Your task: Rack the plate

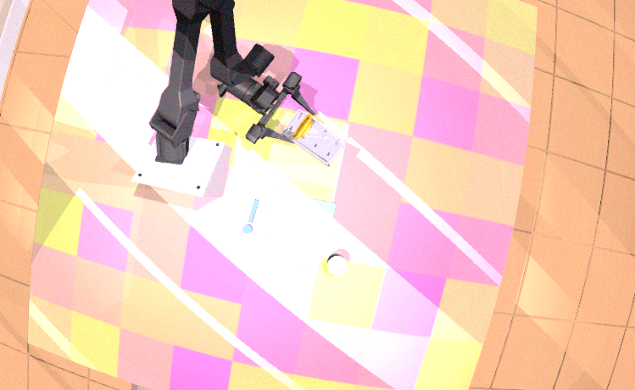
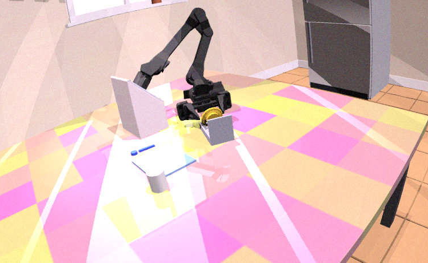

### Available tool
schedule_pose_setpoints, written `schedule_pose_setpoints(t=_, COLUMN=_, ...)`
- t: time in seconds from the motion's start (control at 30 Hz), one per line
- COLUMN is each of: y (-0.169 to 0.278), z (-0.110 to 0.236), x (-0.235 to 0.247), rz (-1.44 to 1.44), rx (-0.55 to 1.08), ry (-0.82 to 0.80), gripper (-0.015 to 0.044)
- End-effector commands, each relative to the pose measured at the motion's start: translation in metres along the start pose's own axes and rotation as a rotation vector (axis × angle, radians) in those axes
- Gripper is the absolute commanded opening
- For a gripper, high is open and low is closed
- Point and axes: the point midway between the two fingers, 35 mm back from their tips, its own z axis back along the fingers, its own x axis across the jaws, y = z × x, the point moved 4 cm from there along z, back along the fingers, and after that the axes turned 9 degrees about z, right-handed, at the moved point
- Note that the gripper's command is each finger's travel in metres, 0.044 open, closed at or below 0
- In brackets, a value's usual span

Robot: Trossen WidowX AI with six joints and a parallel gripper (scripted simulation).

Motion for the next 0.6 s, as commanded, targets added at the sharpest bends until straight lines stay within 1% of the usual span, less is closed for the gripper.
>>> schedule_pose_setpoints(t=0.0, y=0.0, z=0.0, x=0.0, rz=0.0, rx=0.0, ry=0.0, gripper=0.04)
schedule_pose_setpoints(t=0.13, y=-0.005, z=0.0, x=0.001, rz=0.0, rx=0.001, ry=0.002, gripper=0.04)
schedule_pose_setpoints(t=0.57, y=-0.1, z=0.005, x=0.0, rz=0.016, rx=-0.003, ry=0.009, gripper=0.04)
